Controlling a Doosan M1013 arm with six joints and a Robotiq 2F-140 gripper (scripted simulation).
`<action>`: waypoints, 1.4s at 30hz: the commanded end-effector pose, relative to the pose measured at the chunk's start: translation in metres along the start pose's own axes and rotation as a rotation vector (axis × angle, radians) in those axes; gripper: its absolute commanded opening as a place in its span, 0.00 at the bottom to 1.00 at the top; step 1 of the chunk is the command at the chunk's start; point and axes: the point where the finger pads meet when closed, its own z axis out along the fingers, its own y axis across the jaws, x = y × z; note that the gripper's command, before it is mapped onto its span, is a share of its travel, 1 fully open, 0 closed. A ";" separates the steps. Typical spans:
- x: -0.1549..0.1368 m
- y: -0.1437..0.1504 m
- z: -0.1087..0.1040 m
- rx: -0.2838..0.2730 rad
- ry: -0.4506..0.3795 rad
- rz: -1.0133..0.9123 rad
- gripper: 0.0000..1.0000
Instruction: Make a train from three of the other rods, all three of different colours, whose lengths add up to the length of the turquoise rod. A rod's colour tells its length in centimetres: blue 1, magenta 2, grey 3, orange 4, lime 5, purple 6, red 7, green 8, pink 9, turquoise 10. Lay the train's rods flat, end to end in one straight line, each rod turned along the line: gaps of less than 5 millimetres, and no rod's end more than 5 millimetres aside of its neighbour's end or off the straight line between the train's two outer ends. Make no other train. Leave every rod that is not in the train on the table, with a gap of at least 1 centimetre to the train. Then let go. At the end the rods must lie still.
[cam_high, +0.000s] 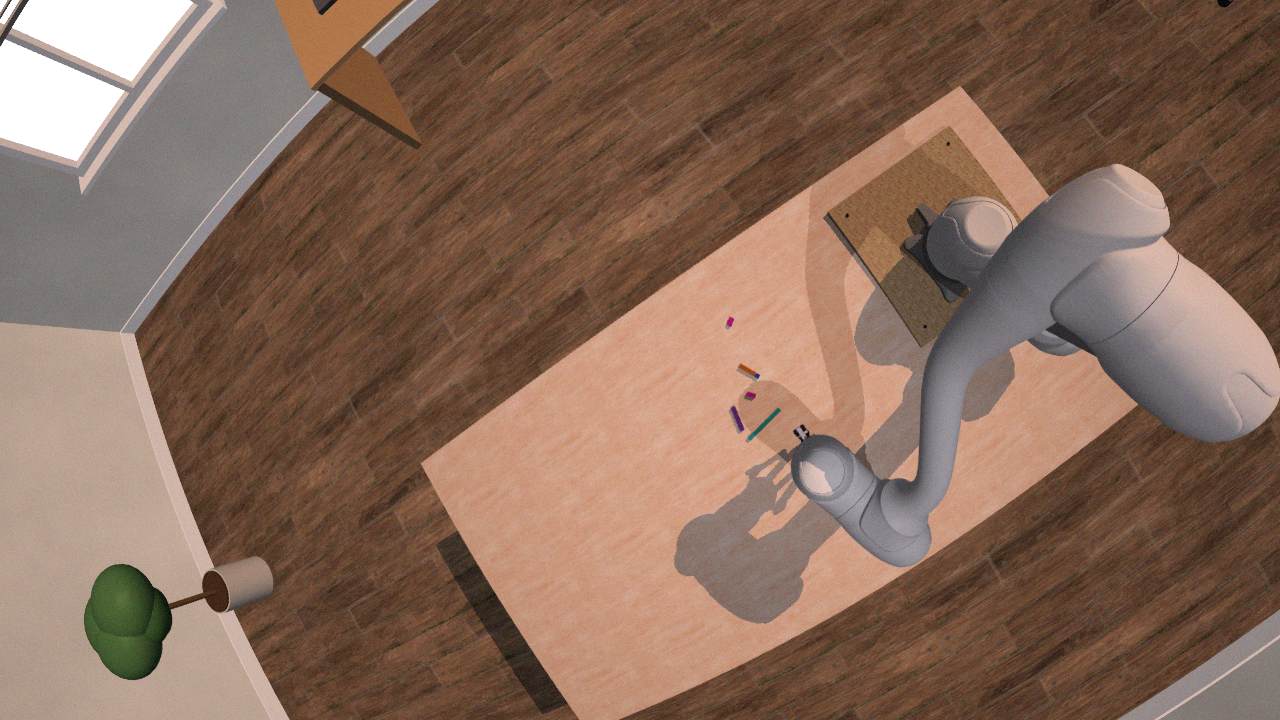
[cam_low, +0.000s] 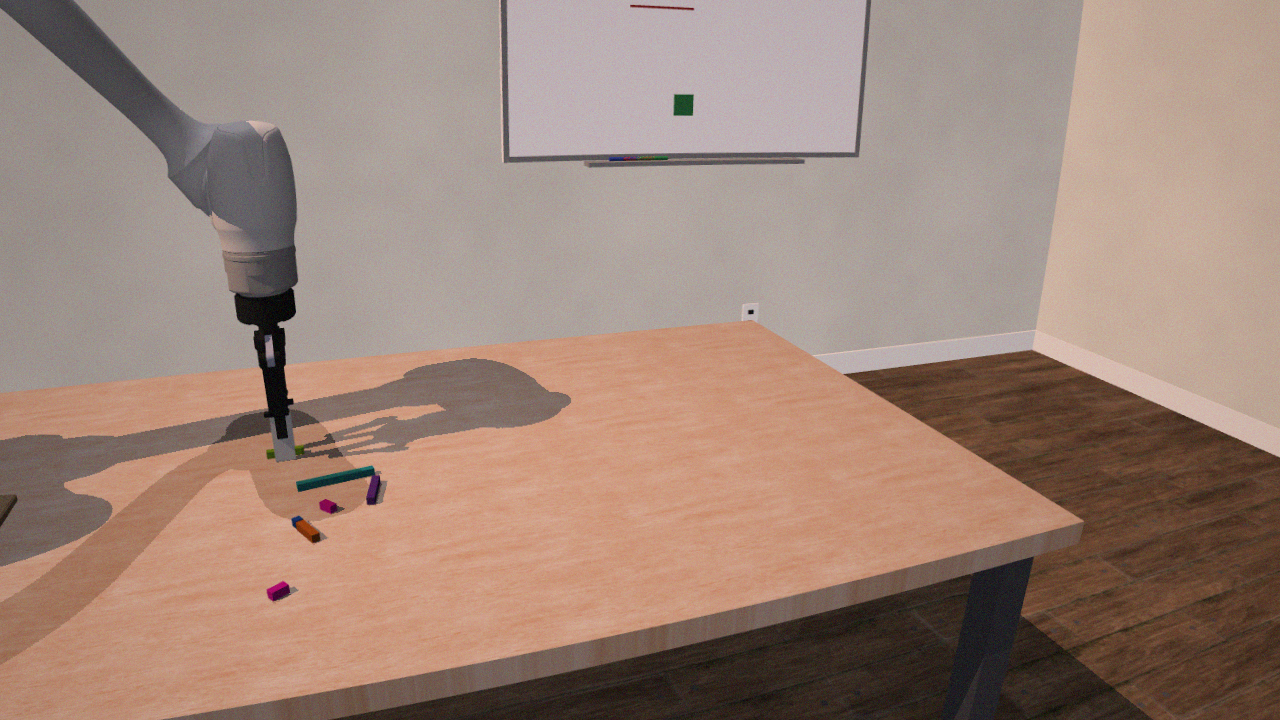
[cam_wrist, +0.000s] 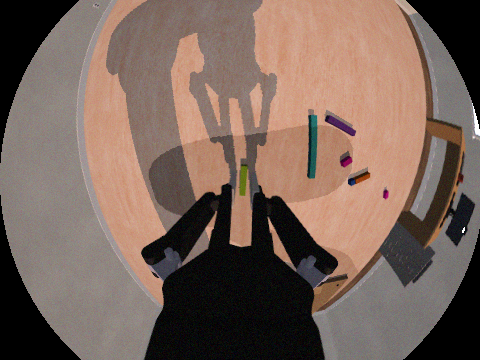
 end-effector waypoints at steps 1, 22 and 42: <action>0.000 0.000 0.000 0.000 0.000 0.000 0.15; 0.000 0.000 0.000 0.000 0.000 0.000 0.03; 0.000 0.000 0.000 0.000 0.000 0.000 0.03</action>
